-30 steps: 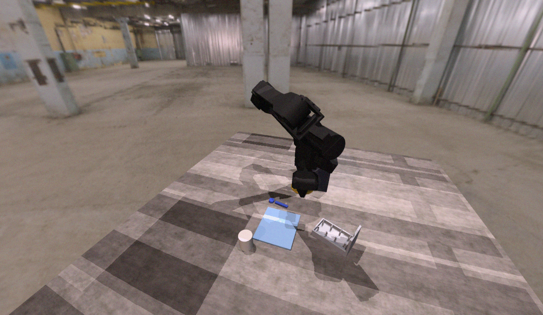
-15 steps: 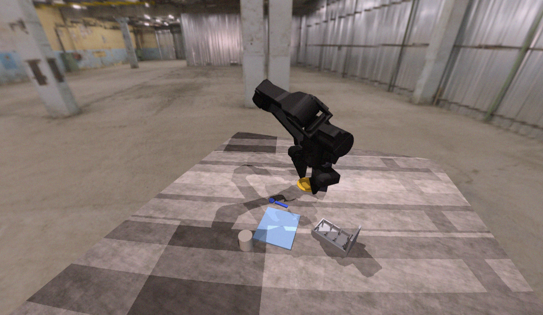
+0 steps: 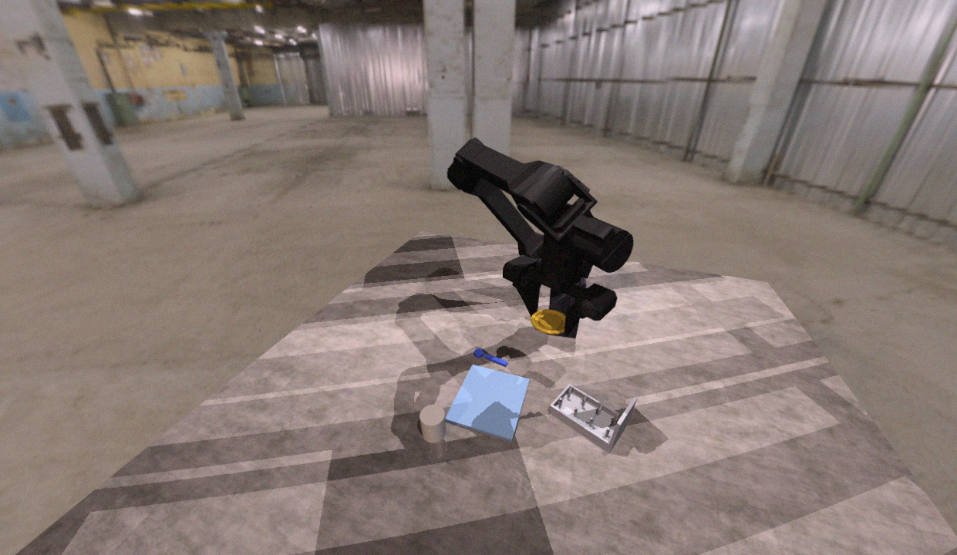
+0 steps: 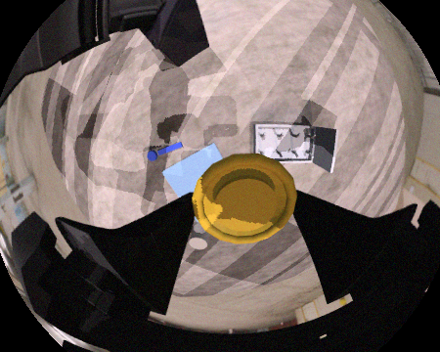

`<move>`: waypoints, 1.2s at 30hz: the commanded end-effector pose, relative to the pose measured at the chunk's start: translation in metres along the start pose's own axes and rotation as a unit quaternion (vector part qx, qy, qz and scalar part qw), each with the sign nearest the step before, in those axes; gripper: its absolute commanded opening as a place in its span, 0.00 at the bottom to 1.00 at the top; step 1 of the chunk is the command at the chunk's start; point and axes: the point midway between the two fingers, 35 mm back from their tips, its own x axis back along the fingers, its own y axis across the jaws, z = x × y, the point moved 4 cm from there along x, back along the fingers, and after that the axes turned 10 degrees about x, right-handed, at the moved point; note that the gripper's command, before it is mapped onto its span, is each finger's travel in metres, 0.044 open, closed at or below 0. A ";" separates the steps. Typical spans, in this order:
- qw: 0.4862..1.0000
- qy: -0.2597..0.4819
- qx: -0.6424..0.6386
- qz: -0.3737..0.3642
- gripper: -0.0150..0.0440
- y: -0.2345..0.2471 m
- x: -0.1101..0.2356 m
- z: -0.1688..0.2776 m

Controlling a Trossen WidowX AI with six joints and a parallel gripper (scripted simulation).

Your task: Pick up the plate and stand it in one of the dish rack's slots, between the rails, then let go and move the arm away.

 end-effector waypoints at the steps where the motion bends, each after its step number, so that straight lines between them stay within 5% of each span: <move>1: 1.000 -0.004 0.011 0.001 0.25 0.000 -0.002 -0.002; 36: 0.905 -0.294 -0.213 0.223 0.25 -0.004 -0.107 -0.019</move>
